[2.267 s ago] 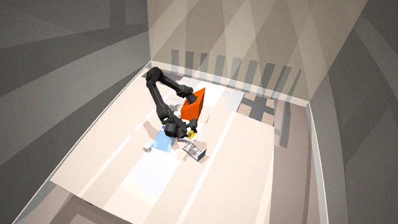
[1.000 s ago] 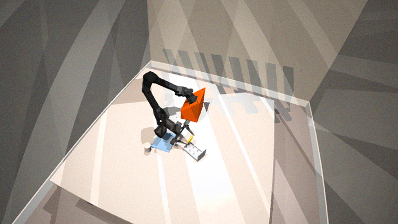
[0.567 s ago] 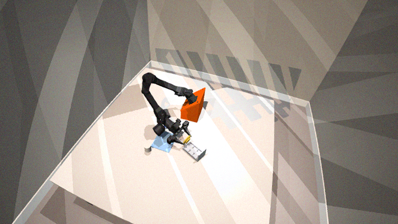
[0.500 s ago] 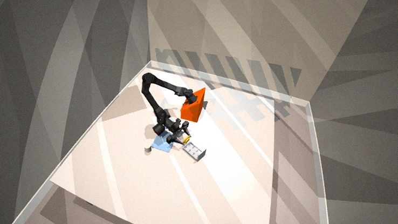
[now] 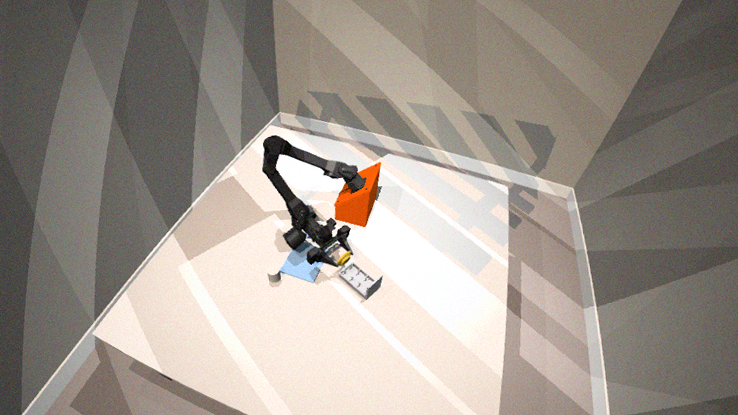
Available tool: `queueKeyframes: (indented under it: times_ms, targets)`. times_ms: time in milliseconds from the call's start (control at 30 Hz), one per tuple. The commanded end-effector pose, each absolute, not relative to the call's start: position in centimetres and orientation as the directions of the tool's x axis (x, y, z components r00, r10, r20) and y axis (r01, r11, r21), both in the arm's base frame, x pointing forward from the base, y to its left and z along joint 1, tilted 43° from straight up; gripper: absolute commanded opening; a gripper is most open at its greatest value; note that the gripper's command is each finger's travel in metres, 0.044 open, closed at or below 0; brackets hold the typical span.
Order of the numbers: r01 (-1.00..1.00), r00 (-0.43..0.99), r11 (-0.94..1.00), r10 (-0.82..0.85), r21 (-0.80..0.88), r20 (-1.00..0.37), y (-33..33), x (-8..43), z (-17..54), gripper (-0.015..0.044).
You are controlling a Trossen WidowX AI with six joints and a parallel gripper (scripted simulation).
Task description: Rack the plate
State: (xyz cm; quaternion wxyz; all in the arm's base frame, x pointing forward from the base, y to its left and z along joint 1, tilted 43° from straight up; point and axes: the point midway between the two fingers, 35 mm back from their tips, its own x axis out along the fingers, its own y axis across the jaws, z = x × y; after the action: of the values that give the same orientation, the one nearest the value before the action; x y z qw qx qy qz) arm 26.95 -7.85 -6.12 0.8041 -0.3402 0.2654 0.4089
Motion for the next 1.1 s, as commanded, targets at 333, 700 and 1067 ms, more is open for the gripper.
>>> queueKeyframes:
  times_ms: [333, 700, 1067]
  targets:
    - [-0.838, 0.525, 0.432, 0.478, -0.332, -0.704, -6.4, 28.1, -7.5, 0.0]
    - [-0.837, 0.53, 0.426, 0.477, -0.343, -0.701, -5.6, 28.7, -8.4, 0.0]
    - [-0.836, 0.534, 0.42, 0.475, -0.353, -0.699, -5.2, 29.0, -8.8, 0.0]
